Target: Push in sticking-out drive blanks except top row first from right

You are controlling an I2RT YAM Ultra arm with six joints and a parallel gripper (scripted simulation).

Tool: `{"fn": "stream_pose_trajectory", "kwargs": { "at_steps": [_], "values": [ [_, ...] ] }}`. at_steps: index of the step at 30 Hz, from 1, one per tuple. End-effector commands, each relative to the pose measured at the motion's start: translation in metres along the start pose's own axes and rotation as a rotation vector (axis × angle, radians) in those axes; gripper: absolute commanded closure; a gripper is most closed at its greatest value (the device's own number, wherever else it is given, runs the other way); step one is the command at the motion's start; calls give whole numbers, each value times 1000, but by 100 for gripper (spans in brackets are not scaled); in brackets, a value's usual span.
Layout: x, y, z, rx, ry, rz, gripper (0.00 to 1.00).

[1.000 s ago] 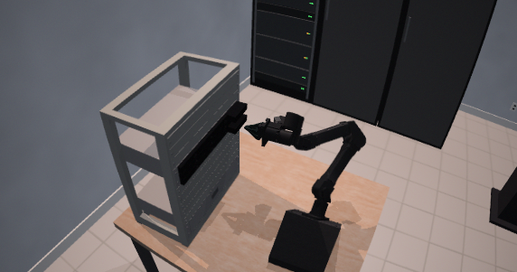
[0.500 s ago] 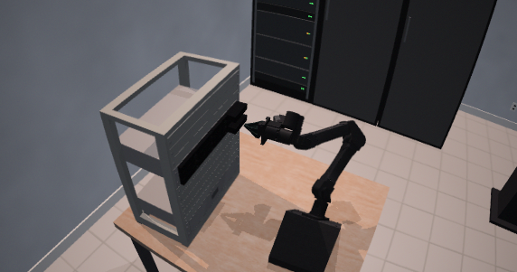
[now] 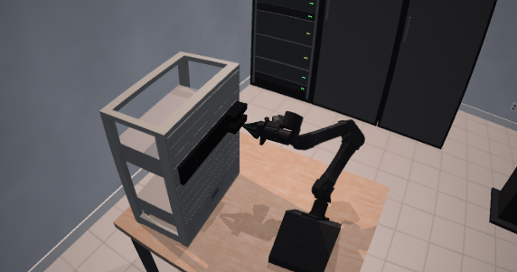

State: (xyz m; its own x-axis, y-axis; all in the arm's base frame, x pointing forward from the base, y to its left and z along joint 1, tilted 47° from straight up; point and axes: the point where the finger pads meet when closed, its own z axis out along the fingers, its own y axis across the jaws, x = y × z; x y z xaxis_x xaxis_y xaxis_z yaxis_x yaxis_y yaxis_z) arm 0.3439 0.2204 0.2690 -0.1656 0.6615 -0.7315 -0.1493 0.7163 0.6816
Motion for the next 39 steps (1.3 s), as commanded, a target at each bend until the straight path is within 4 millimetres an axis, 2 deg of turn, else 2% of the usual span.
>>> {"fn": "stream_pose_trajectory", "kwargs": {
  "at_steps": [1,9,11,15,25,32,39],
  "values": [
    [-3,15,-4,-35,1,4,100],
    [-1,14,-3,-32,5,0,100],
    [4,15,3,-31,12,-4,100],
    [0,11,13,-18,-2,-3,100],
    [2,12,12,-18,7,-7,100],
    [-2,11,23,-21,-6,0,100],
    [-1,9,24,-14,1,-6,100]
  ]
}}
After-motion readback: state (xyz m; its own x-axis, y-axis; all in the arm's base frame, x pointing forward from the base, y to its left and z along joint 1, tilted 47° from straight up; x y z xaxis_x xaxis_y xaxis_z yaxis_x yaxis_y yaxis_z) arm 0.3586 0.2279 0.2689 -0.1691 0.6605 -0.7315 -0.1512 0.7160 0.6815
